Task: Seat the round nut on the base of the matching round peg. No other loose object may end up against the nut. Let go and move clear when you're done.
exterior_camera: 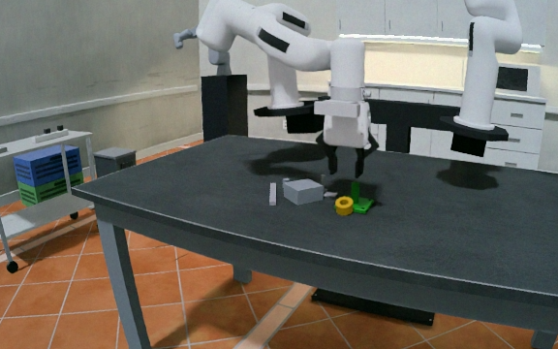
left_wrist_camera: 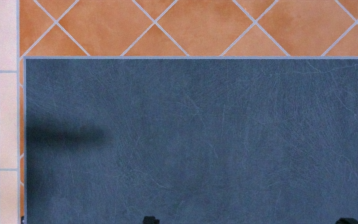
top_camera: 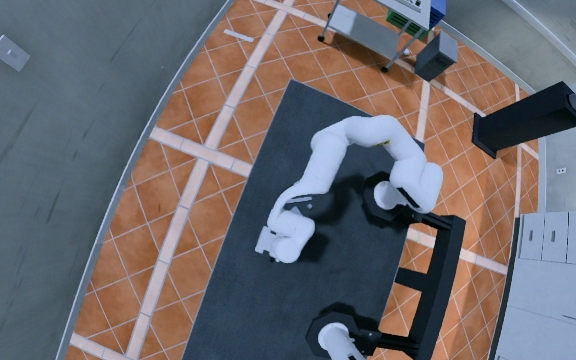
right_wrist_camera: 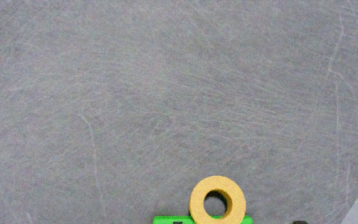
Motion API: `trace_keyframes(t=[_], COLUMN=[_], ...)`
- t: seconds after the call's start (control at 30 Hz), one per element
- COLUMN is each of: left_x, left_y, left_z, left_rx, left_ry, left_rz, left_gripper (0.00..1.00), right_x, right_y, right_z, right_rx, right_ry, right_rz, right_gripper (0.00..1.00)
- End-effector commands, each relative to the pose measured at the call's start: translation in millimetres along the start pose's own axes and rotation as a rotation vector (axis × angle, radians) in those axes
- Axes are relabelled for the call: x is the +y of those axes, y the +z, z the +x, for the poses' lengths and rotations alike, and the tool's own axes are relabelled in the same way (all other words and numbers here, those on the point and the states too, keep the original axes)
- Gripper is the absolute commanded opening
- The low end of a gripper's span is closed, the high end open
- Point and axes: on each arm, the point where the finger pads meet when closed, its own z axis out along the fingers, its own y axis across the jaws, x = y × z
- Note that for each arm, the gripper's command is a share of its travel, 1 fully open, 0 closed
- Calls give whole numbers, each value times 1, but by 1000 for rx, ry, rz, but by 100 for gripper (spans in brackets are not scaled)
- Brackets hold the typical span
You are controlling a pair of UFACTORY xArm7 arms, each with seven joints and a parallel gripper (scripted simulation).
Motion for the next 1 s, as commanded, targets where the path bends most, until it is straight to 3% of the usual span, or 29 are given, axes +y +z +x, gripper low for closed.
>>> trace_keyframes(t=[0.0, 0.37, 0.6, 0.97], left_x=[0, 0, 0, 0], left_y=[-1, -1, -1, -1], left_z=[0, 0, 0, 0], left_rx=[2, 2, 2, 2], left_ry=[0, 0, 0, 0], left_rz=[0, 0, 0, 0], left_gripper=[100, 100, 100, 100], right_x=[-1, -1, -2, -1], right_y=[-1, 0, 13, 71], right_z=[0, 0, 2, 1], right_rx=[1, 1, 0, 1], right_ry=[0, 0, 2, 1], right_rz=[2, 2, 4, 3], right_gripper=[60, 60, 60, 60])
